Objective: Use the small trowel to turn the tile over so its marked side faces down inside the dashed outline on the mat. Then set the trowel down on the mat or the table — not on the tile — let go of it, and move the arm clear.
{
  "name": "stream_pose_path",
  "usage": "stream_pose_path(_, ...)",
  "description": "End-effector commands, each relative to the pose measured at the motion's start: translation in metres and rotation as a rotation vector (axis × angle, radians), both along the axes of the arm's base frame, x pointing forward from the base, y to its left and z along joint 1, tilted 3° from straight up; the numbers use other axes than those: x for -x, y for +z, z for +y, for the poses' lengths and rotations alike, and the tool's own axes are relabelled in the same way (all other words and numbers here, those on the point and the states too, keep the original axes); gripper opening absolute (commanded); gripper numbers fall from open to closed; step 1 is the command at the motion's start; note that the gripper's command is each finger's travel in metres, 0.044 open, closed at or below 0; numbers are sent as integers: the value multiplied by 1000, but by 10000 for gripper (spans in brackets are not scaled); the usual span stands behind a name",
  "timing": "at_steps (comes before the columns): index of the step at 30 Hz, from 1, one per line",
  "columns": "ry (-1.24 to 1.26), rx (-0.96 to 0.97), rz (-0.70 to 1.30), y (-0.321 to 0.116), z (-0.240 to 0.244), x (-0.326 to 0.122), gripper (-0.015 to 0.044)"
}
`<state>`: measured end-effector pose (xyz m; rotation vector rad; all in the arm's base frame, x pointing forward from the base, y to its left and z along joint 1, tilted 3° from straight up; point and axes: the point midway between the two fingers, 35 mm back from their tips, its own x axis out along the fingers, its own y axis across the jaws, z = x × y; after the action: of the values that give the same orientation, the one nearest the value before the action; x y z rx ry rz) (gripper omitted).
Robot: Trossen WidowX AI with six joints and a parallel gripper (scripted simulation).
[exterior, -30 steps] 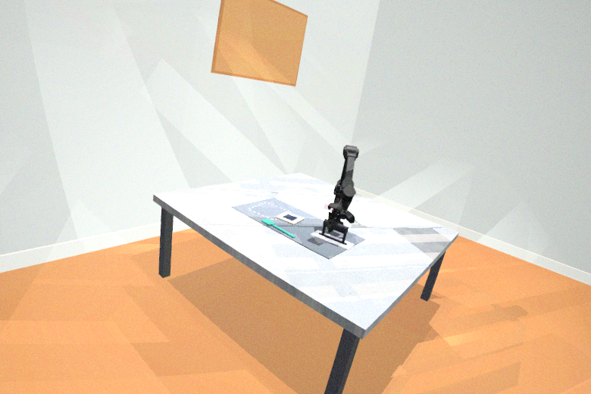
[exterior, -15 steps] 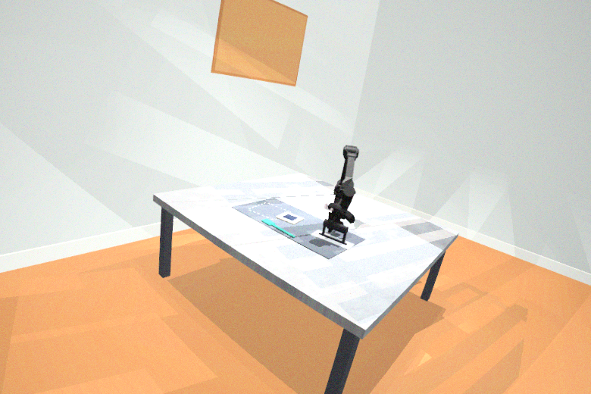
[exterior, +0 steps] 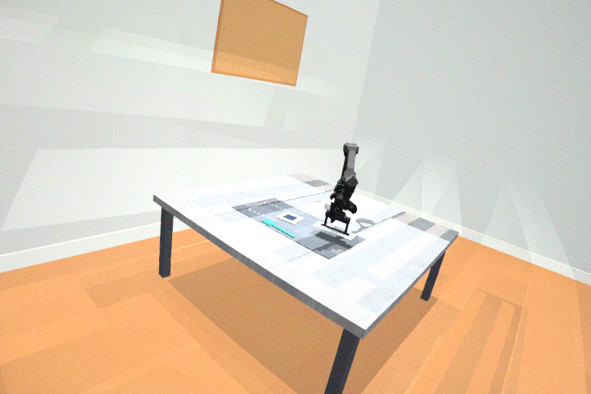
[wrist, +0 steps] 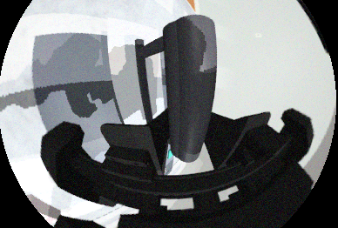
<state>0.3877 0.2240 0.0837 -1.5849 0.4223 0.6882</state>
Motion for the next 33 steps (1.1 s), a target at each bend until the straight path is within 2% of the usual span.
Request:
stream_pose_path(1, -3, -4, -8, 10, 0, -1, 0)
stream_pose_path(20, 21, -92, 16, 0, -110, 28, 0)
stream_pose_path(33, 23, -94, 15, -4, -113, 28, 0)
